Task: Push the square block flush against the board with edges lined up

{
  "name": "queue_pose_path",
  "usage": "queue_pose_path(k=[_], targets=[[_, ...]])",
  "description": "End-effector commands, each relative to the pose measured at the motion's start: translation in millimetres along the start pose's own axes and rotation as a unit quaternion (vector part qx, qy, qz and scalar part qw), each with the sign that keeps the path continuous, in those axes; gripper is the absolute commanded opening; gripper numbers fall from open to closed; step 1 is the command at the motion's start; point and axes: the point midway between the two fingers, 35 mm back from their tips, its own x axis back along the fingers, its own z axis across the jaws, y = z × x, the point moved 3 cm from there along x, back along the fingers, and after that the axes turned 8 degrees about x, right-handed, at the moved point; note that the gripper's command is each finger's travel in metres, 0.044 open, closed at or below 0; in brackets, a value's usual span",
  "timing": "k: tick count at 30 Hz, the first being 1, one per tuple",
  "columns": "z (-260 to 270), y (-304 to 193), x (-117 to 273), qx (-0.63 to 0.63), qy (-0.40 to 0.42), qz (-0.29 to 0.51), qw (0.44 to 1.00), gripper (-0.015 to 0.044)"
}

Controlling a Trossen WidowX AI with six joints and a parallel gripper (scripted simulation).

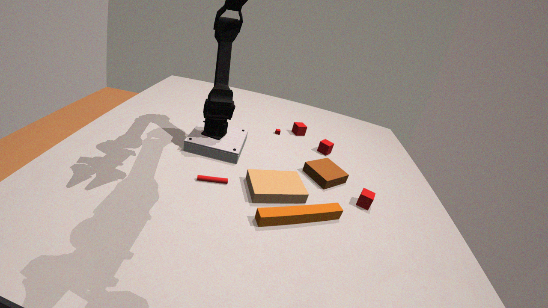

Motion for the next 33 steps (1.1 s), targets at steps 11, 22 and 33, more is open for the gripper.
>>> queue_pose_path(k=[11,22,33], targets=[[17,-26,-2,-0.001,0.025,0.045,0.999,0.0111],[42,-75,-7,0.069,0.061,0.126,0.988,0.0000],[67,-127,-8,0.171,0.113,0.206,0.957,0.0000]])
